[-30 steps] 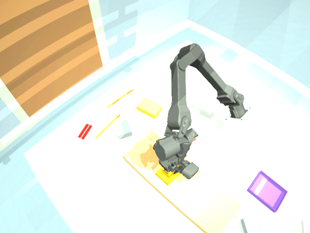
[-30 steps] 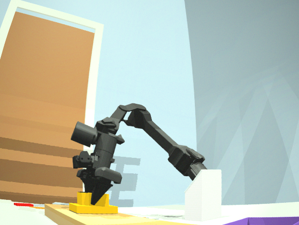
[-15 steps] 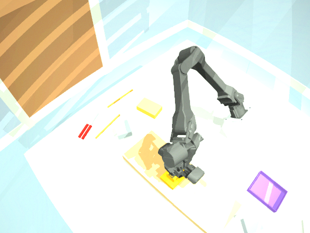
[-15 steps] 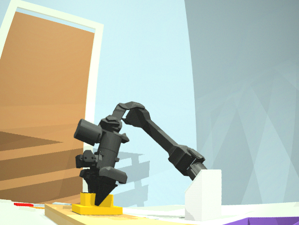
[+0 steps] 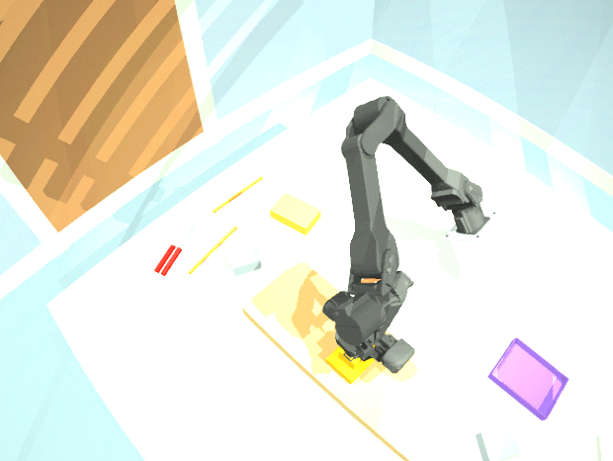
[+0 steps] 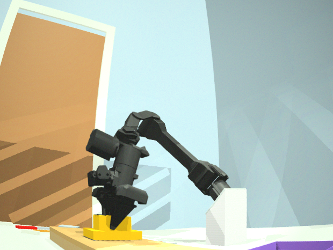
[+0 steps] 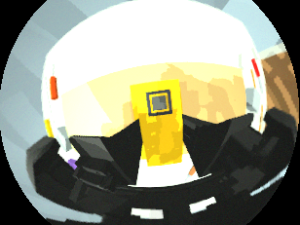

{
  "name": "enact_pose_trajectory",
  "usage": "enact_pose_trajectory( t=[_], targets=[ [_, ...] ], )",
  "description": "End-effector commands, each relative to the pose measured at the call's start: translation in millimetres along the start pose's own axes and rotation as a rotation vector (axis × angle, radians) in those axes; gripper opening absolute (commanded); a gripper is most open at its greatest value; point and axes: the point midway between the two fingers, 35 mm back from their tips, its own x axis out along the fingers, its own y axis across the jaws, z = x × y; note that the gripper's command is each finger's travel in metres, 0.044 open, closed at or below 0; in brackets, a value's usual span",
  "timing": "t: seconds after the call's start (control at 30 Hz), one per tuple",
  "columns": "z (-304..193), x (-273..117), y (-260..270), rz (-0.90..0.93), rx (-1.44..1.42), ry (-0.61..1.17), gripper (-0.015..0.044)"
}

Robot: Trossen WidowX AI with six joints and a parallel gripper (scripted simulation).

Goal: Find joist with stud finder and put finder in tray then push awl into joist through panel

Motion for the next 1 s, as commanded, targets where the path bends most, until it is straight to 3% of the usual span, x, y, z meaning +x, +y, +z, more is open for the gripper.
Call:
enact_pose_trajectory(
  t=[0.0,0.97],
  targets=[
    [0,0,10,0.006,0.000,0.000,0.0000],
    [0,-1,62,0.008,0.001,0.000,0.0000]
  ],
)
